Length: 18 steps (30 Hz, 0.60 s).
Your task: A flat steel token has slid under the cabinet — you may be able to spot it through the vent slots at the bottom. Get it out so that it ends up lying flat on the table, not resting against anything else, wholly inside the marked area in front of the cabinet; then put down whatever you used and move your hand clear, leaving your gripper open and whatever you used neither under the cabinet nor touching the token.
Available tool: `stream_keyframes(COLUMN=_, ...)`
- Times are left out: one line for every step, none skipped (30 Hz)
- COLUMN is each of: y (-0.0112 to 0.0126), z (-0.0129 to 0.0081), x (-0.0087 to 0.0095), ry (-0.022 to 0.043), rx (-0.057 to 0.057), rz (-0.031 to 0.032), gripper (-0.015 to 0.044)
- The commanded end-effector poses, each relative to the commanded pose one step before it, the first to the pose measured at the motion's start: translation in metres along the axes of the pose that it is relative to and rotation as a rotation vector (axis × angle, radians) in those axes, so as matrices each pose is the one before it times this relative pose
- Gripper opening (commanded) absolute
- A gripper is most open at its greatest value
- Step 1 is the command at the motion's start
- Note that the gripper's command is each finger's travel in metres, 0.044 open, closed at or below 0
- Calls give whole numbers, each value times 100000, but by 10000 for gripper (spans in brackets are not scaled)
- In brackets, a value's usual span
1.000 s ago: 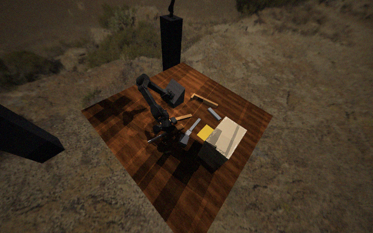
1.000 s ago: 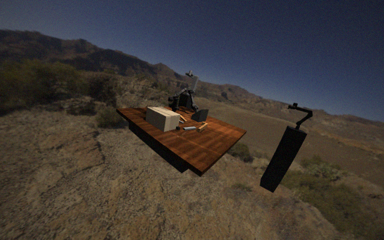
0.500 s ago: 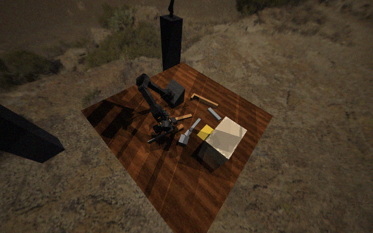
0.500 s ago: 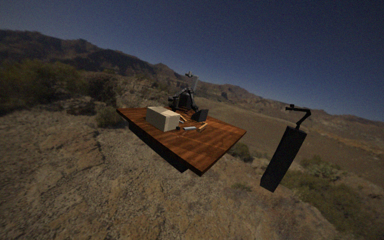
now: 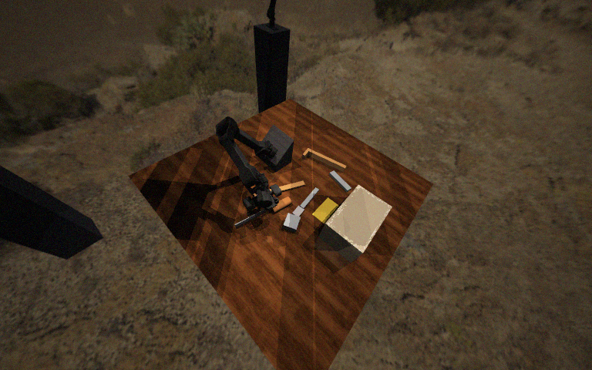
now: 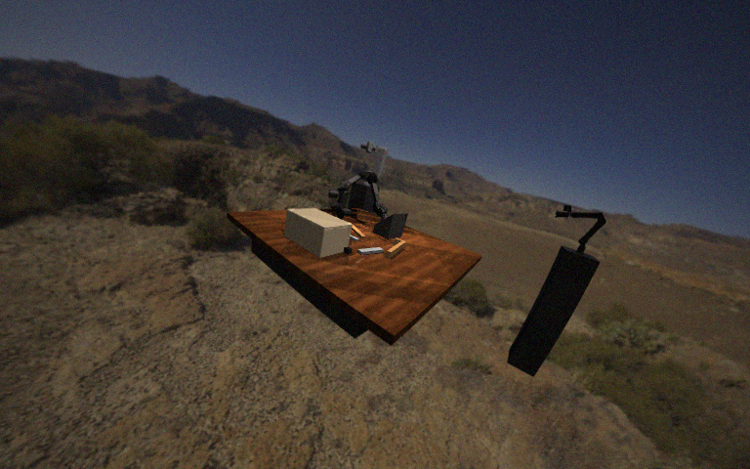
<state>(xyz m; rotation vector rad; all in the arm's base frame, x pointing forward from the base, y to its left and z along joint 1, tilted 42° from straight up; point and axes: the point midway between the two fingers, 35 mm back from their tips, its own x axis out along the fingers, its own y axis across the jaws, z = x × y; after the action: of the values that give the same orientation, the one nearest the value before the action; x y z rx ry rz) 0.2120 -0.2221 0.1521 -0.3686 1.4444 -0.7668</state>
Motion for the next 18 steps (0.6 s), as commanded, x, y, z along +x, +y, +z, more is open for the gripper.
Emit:
stream_keyframes(y=-92, z=391, x=-2645, ry=-1251, rx=617, rz=-232, gripper=120)
stream_keyframes(y=92, z=-53, x=-1034, ry=57, rx=-202, rz=114, gripper=120)
stream_keyframes(y=86, z=-71, x=-861, ry=37, rx=-234, rz=47, gripper=120)
stream_keyframes(y=96, z=-72, x=-770, ry=22, rx=-300, rz=4, gripper=120)
stream_keyframes(y=103, z=-42, x=-593, ry=7, rx=-333, rz=-23, gripper=120)
stream_keyframes(y=103, z=8, x=-366, ry=-1, rx=-327, rz=-26, gripper=120)
stream_keyframes(y=59, z=41, x=-92, ry=-2, rx=-183, rz=-6, gripper=120)
stream_keyframes(y=6, z=142, x=1817, ry=358, rx=-65, rz=538, gripper=120)
stream_keyframes(y=-89, z=229, x=-116, ry=-61, rx=247, rz=-81, gripper=120)
stream_keyframes(y=-144, z=380, x=-191, ry=-103, rx=412, rz=-136, gripper=120)
stream_keyframes(y=-175, z=484, x=-241, ry=-133, rx=525, rz=-172, gripper=120)
stream_keyframes(y=-131, z=379, x=-187, ry=-106, rx=412, rz=-135, gripper=120)
stream_keyframes(y=-75, z=227, x=-111, ry=-64, rx=247, rz=-81, gripper=120)
stream_keyframes(y=-25, z=76, x=-37, ry=-22, rx=82, rz=-27, gripper=120)
stream_keyframes(y=0, z=0, x=0, ry=0, rx=0, rz=0, gripper=120)
stream_keyframes(y=0, z=0, x=0, ry=0, rx=0, rz=0, gripper=120)
stream_keyframes(y=6, z=18, x=150, ry=5, rx=6, rz=13, gripper=120)
stream_keyframes(y=11, z=35, x=311, ry=9, rx=11, rz=24, gripper=120)
